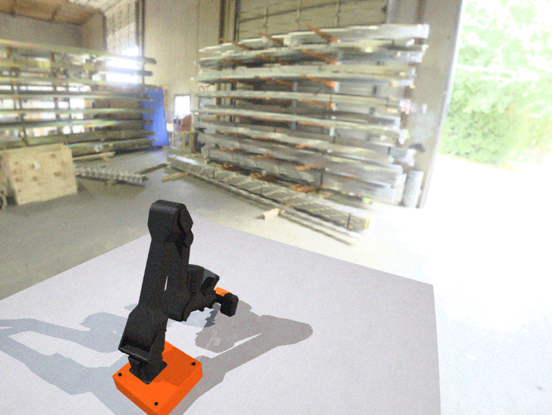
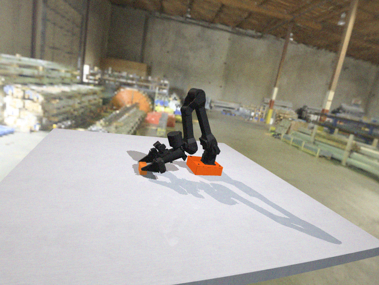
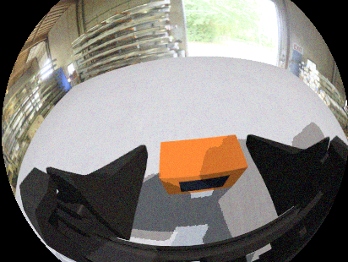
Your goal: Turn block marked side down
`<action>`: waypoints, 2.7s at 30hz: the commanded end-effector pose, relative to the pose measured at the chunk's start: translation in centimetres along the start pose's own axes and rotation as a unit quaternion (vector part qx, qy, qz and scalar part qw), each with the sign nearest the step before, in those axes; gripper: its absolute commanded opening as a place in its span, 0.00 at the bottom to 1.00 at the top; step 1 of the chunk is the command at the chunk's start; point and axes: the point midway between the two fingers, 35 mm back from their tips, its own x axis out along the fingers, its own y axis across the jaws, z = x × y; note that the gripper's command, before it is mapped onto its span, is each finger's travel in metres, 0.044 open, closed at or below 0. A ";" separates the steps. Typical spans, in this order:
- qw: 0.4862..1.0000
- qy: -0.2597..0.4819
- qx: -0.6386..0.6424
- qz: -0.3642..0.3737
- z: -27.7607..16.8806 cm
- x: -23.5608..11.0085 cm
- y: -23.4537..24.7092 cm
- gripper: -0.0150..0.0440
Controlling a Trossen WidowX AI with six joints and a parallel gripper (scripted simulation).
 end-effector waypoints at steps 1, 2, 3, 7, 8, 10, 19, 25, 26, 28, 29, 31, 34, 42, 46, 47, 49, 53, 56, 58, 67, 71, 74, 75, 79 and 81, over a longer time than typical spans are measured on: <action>1.000 0.000 -0.002 -0.002 0.0 0.0 0.0 1.00; 1.000 0.000 -0.002 -0.002 0.0 0.0 0.0 1.00; 1.000 0.000 -0.002 -0.002 0.0 0.0 0.0 1.00; 1.000 0.000 -0.002 -0.002 0.0 0.0 0.0 1.00; 1.000 0.000 -0.002 -0.002 0.0 0.0 0.0 1.00; 1.000 0.000 -0.002 -0.002 0.0 0.0 0.0 1.00; 1.000 0.000 -0.002 -0.002 0.0 0.0 0.0 1.00; 1.000 0.000 -0.002 -0.002 0.0 0.0 0.0 1.00; 1.000 0.000 -0.002 -0.002 0.0 0.0 0.0 1.00; 1.000 0.011 -0.003 -0.001 0.0 0.3 0.0 1.00; 1.000 0.024 -0.004 -0.001 0.0 0.7 0.1 1.00; 0.998 0.057 -0.005 0.000 0.2 1.4 0.3 1.00; 0.994 0.106 -0.006 0.000 0.9 1.9 0.4 1.00; 0.972 0.233 -0.003 0.000 4.5 -1.0 0.4 1.00; 0.965 0.262 0.000 0.000 6.2 -3.0 0.2 1.00; 0.962 0.273 0.000 0.000 6.3 -3.6 0.1 1.00; 0.956 0.294 -0.001 -0.002 6.0 -4.5 0.0 1.00; 0.956 0.295 -0.001 -0.002 6.0 -4.5 0.0 1.00; 0.956 0.295 -0.001 -0.002 6.0 -4.5 0.0 1.00; 0.956 0.295 -0.001 -0.002 6.0 -4.5 0.0 1.00; 0.930 0.367 -0.004 -0.003 7.2 -3.5 0.1 1.00; 0.903 0.430 -0.005 -0.003 8.2 -2.8 0.2 1.00; 0.879 0.477 -0.004 -0.003 8.9 -2.5 0.2 1.00; 0.871 0.492 -0.004 -0.003 9.1 -2.4 0.2 1.00; 0.841 0.541 -0.001 -0.003 9.8 -2.2 0.1 1.00; 0.840 0.543 -0.001 -0.003 9.8 -2.2 0.1 1.00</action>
